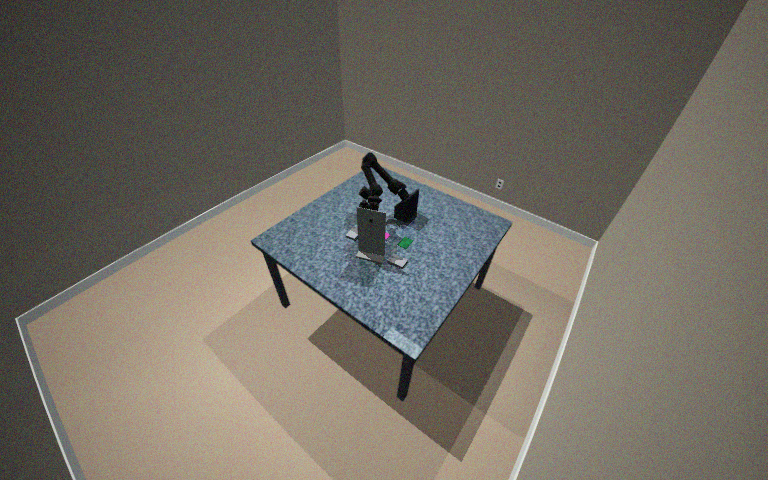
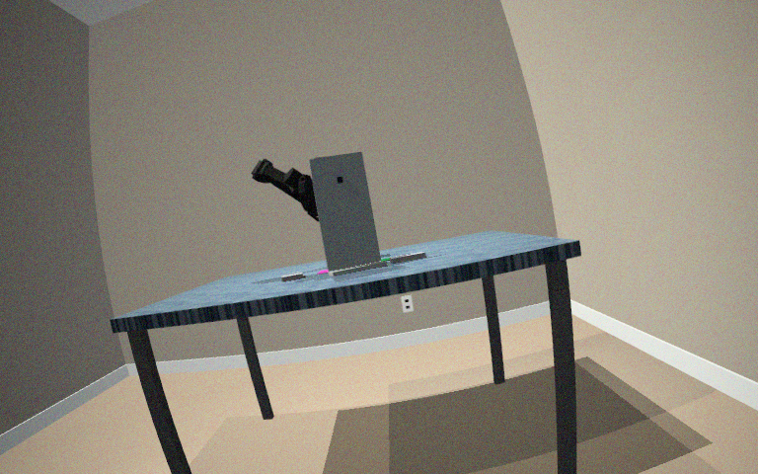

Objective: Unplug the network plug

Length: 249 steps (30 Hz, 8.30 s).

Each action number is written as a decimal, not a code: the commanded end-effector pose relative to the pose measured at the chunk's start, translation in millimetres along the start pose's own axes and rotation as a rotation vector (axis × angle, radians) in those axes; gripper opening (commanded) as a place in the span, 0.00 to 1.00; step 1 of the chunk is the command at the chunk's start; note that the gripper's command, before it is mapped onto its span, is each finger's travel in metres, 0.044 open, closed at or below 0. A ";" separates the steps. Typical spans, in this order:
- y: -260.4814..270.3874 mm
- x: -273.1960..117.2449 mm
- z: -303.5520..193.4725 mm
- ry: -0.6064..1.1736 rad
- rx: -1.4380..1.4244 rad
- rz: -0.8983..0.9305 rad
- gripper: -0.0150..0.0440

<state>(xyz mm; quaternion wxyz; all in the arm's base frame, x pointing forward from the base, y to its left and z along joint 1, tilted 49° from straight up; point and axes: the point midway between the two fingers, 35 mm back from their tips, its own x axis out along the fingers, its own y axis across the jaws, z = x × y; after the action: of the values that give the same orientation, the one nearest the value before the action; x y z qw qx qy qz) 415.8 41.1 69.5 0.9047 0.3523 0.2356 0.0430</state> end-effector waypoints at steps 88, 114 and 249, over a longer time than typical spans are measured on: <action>-0.3 -40.2 -5.5 -0.002 0.005 -0.004 0.25; -0.3 -52.2 -6.4 -0.001 0.005 -0.005 0.25; -187.9 -134.4 -39.7 -0.616 0.334 -0.934 0.25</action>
<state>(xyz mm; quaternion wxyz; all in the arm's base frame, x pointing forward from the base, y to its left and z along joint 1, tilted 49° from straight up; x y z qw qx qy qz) 262.5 -105.9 -24.2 0.7866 0.3460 0.0930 -0.5028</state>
